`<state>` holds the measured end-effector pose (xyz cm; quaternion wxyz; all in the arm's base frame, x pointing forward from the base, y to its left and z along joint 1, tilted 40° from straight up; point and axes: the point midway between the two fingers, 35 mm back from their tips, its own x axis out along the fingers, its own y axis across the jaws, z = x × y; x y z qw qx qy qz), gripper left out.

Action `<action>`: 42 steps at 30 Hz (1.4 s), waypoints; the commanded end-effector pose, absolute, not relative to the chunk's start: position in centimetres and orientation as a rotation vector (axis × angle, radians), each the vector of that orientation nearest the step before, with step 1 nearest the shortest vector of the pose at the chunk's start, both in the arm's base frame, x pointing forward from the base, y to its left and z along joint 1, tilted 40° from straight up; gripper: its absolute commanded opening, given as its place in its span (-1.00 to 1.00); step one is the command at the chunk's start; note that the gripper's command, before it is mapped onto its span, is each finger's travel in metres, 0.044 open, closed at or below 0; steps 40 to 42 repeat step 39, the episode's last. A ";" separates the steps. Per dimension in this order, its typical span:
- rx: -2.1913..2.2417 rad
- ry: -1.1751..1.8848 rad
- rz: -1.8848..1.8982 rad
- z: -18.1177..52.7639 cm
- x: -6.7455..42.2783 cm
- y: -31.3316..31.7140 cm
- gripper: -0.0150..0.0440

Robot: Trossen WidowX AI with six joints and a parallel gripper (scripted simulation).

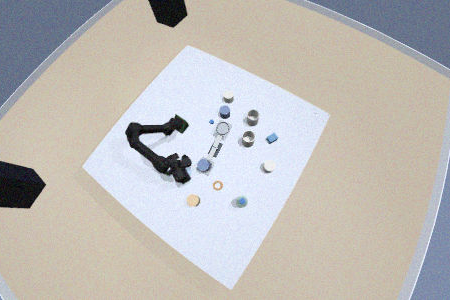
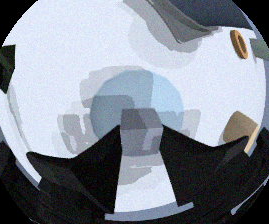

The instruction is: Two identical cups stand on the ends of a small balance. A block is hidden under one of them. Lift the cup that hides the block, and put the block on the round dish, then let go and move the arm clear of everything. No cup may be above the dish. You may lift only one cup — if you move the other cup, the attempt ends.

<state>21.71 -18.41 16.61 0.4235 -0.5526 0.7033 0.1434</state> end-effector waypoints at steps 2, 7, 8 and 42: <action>-1.382 1.760 0.356 16.7 21.7 -18.4 -0.14; -1.382 1.760 0.356 16.7 21.7 -18.4 0.31; -1.382 1.760 0.356 16.7 21.7 -18.4 0.40; -1.386 1.748 0.371 23.7 21.9 -12.1 1.00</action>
